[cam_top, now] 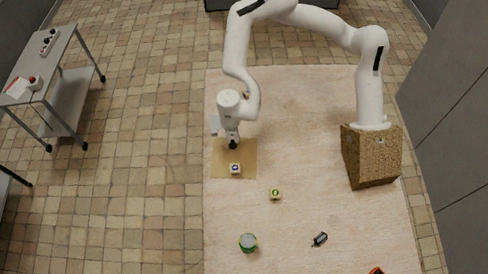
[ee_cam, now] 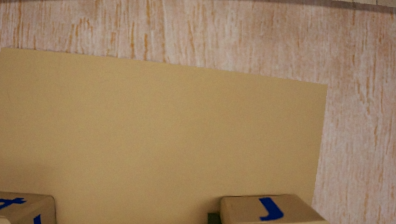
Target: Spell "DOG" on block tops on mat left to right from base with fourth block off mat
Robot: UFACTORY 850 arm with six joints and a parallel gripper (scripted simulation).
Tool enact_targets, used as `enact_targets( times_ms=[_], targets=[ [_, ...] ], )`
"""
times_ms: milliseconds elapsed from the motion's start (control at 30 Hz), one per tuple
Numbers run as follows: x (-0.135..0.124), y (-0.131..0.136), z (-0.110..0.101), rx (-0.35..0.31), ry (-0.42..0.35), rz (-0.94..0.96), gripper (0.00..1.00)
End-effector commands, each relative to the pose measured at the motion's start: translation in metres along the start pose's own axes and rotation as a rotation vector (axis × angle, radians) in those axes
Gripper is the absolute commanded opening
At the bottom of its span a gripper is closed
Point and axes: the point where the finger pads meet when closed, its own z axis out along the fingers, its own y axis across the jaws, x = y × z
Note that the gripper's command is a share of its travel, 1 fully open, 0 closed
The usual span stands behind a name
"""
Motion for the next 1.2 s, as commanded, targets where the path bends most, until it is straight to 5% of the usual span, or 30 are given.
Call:
enact_targets(
  times_ms=[0,1167],
  targets=[
    [0.0008,0.0,-0.0008,0.0,0.002,0.0,0.44],
    [0.0008,0.0,0.0027,0.0,0.002,0.0,0.44]
  ],
)
